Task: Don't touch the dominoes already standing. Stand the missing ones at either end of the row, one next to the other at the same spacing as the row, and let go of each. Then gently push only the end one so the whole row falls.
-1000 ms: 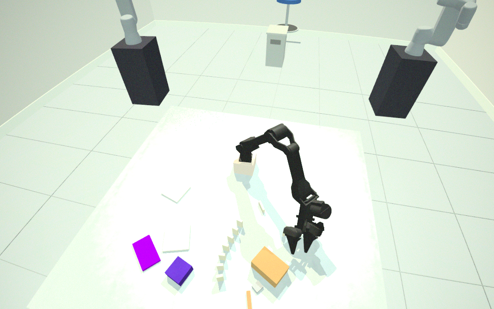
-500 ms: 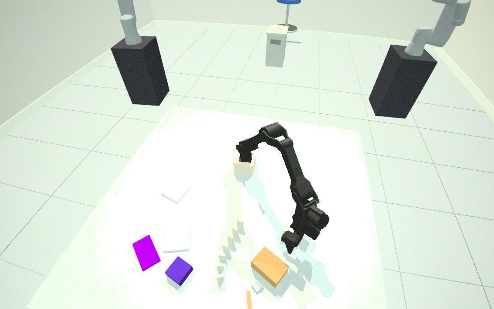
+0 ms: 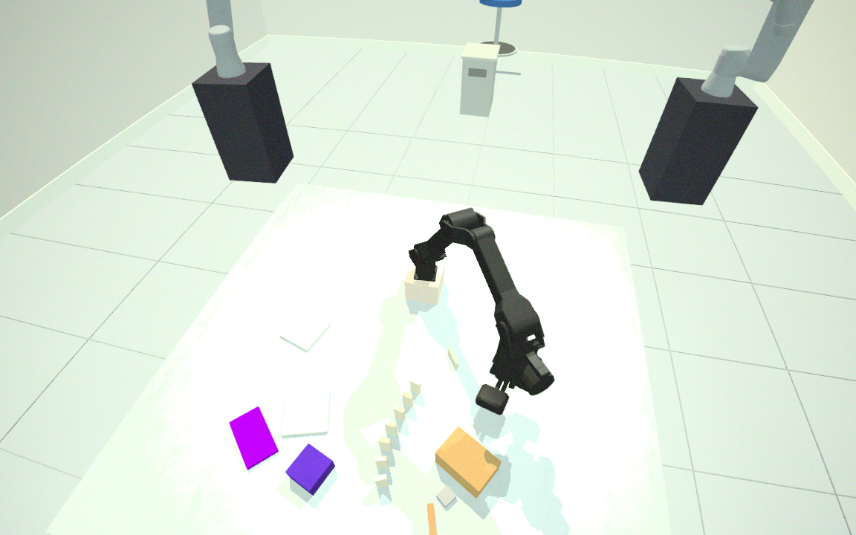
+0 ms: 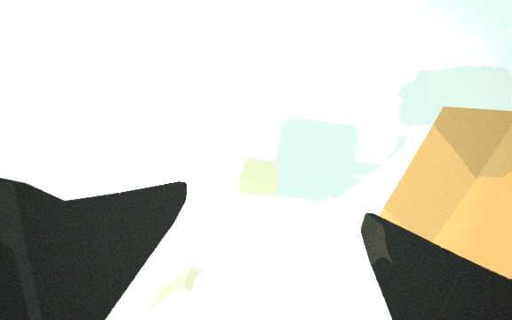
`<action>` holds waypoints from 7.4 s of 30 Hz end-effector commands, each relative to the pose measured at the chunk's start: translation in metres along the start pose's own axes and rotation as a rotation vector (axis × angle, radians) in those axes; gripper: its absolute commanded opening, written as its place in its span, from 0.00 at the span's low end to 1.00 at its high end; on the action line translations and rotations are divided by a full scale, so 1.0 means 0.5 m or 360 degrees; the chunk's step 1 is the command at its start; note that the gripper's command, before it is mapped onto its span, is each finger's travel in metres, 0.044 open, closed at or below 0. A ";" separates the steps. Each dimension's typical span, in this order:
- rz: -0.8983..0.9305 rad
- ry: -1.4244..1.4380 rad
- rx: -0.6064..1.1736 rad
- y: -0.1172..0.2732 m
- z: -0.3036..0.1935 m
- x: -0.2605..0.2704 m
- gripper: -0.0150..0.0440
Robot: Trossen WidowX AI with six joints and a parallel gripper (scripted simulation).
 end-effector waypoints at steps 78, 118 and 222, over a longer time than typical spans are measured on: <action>0.0086 -0.1733 0.0055 0.150 -0.290 -0.012 0.44; 0.0073 -0.2465 0.0086 -0.070 -0.392 0.026 0.44; 0.0107 -0.1164 0.0038 -0.162 -0.249 0.170 0.64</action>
Point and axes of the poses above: the point midway between the two fingers, 35 mm back from their tips, its own y axis back along the fingers, its own x axis across the jaws, z = x × y, the point moved 4 cm from there along y, back along the fingers, and after that the axes turned 9 degrees about y, right-handed, at the moved point
